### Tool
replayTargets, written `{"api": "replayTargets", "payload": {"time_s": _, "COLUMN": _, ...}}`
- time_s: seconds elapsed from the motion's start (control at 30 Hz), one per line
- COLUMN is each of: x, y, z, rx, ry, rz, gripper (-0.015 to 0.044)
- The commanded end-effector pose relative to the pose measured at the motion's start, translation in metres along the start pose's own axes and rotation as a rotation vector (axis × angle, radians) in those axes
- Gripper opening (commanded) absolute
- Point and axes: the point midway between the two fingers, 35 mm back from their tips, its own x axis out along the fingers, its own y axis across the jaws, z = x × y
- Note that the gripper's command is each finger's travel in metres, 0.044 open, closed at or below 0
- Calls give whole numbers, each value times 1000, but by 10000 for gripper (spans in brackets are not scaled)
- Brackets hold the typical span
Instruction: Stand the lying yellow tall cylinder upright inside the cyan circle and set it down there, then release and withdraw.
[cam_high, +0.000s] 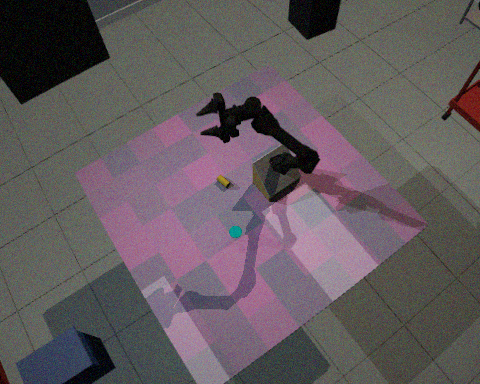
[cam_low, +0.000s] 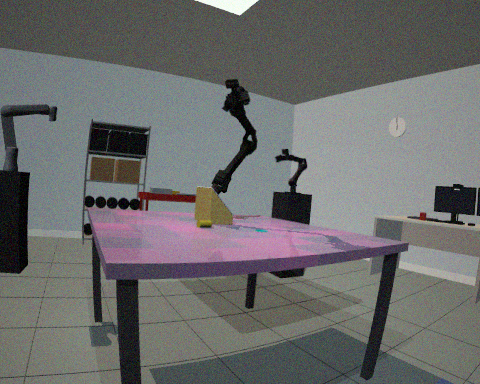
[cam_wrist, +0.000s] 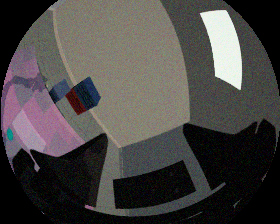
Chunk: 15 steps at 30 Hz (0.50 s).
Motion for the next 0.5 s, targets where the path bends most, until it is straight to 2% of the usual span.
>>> {"api": "replayTargets", "payload": {"time_s": 0.0, "x": 0, "y": 0, "z": -1, "rx": 4, "ry": 1, "rz": 1, "gripper": 374}}
{"api": "replayTargets", "payload": {"time_s": 0.1, "x": 7, "y": 8, "z": -10, "rx": 61, "ry": 21, "rz": 23, "gripper": 309}}
{"api": "replayTargets", "payload": {"time_s": 0.47, "x": 49, "y": 85, "z": -87, "rx": 535, "ry": 238, "rz": 193, "gripper": 309}}
